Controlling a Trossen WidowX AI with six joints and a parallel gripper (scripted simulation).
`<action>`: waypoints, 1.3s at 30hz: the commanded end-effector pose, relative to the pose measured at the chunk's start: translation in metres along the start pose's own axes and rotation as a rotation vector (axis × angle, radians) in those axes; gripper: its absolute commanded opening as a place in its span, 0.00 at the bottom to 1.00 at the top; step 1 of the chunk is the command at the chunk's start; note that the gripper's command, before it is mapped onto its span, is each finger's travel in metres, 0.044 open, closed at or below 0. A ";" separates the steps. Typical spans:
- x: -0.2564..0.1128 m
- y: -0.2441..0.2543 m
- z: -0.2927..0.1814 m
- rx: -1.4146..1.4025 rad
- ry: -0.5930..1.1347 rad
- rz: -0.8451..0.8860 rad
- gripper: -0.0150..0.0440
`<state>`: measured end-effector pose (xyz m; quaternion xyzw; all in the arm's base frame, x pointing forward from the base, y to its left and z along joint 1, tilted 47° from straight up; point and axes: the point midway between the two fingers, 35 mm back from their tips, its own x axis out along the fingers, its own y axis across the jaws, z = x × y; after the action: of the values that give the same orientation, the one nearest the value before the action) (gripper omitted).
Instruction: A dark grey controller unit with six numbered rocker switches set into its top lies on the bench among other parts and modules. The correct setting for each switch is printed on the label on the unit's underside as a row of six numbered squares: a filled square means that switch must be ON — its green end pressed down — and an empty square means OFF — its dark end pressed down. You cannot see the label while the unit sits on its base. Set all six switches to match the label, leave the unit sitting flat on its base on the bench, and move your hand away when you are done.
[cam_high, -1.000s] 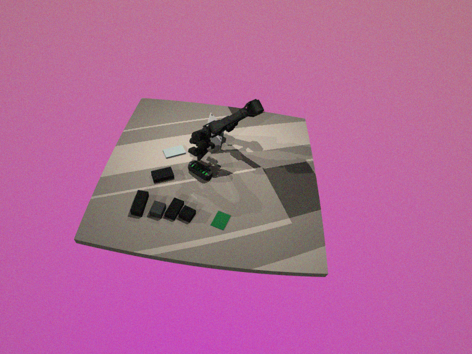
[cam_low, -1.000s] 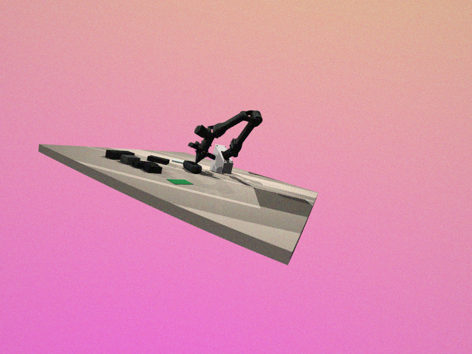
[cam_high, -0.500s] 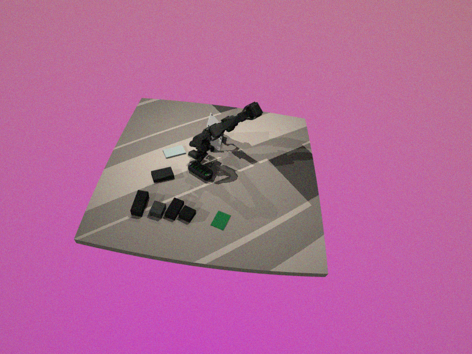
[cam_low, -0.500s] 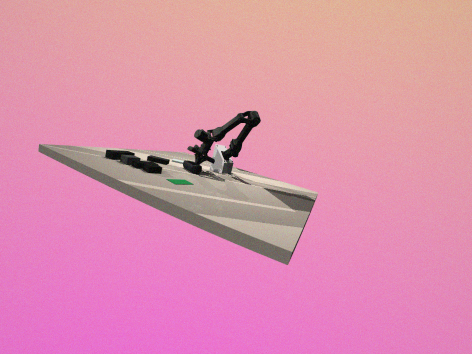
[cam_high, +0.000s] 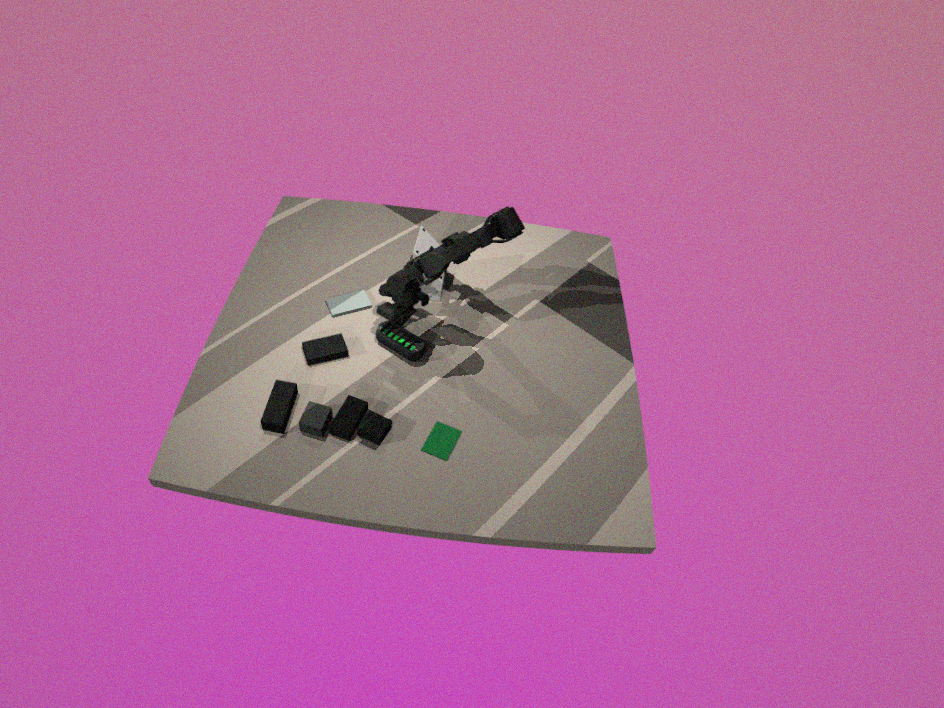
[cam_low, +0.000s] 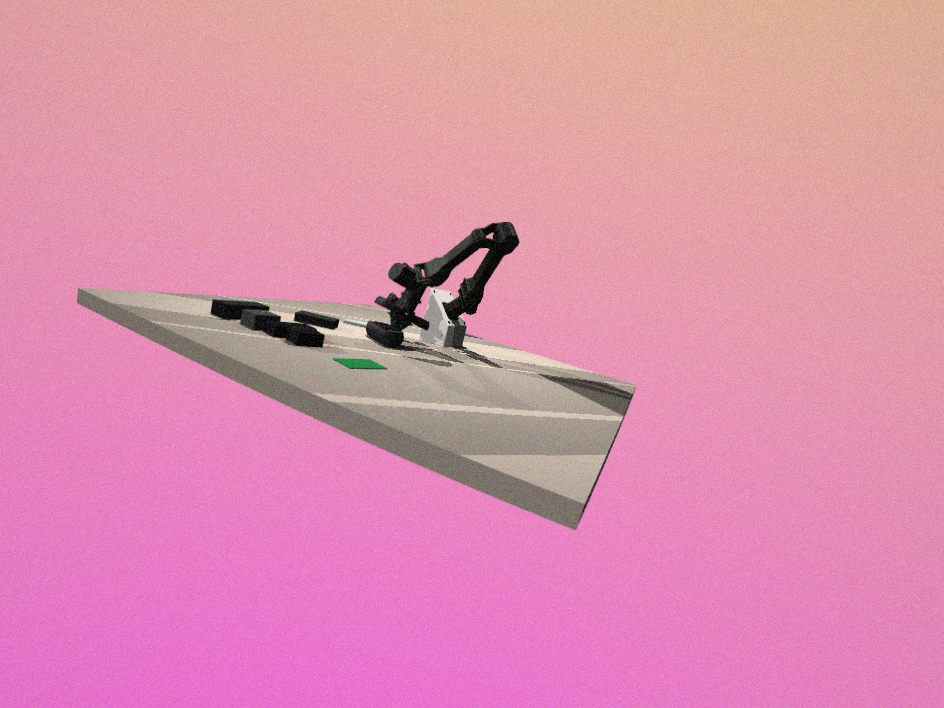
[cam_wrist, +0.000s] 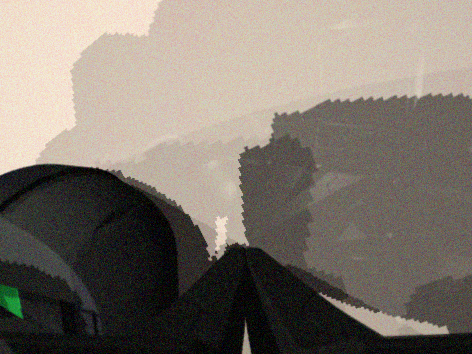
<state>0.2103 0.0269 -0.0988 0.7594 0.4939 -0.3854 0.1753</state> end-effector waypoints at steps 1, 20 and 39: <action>0.001 0.002 -0.001 0.004 0.006 0.000 0.25; 0.003 0.009 -0.001 0.004 0.006 0.001 0.25; 0.006 0.020 0.001 0.003 0.006 0.001 0.25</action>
<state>0.2194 0.0255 -0.1045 0.7582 0.4977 -0.3875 0.1652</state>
